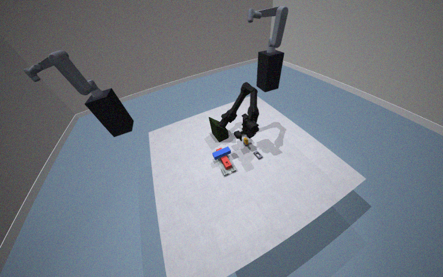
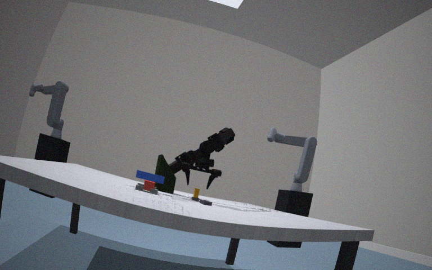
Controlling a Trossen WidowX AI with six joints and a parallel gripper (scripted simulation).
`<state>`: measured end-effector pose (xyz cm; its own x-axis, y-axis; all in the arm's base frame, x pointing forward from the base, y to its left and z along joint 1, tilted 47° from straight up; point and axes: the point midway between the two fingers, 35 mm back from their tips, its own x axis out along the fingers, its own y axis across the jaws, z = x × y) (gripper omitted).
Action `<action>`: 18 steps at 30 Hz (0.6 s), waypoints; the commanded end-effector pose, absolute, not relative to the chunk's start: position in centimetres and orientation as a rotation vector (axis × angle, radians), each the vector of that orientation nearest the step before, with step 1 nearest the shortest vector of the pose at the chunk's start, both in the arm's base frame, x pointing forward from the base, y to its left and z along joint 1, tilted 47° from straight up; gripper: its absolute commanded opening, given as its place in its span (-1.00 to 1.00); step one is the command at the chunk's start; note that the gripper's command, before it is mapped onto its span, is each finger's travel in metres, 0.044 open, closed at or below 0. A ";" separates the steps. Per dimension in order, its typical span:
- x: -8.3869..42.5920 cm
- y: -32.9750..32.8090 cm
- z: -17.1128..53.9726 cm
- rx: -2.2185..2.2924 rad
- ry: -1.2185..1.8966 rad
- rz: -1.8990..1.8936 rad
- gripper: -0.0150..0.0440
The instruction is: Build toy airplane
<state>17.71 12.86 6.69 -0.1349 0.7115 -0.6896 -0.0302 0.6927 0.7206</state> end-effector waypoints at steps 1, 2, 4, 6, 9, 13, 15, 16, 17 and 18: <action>17.4 13.4 6.1 0.578 1.600 0.703 1.00; 17.4 13.5 6.0 0.578 1.600 0.703 1.00; 17.4 13.7 5.8 0.578 1.600 0.703 1.00; 17.3 14.0 5.6 0.578 1.600 0.702 1.00; 17.3 14.3 5.3 0.578 1.600 0.703 1.00; 17.1 14.8 4.9 0.578 1.600 0.703 1.00; 17.1 15.0 4.7 0.579 1.600 0.704 1.00; 17.0 15.1 4.6 0.579 1.600 0.704 1.00; 17.0 15.2 4.5 0.580 1.600 0.704 1.00; 17.0 15.3 4.4 0.580 1.600 0.705 1.00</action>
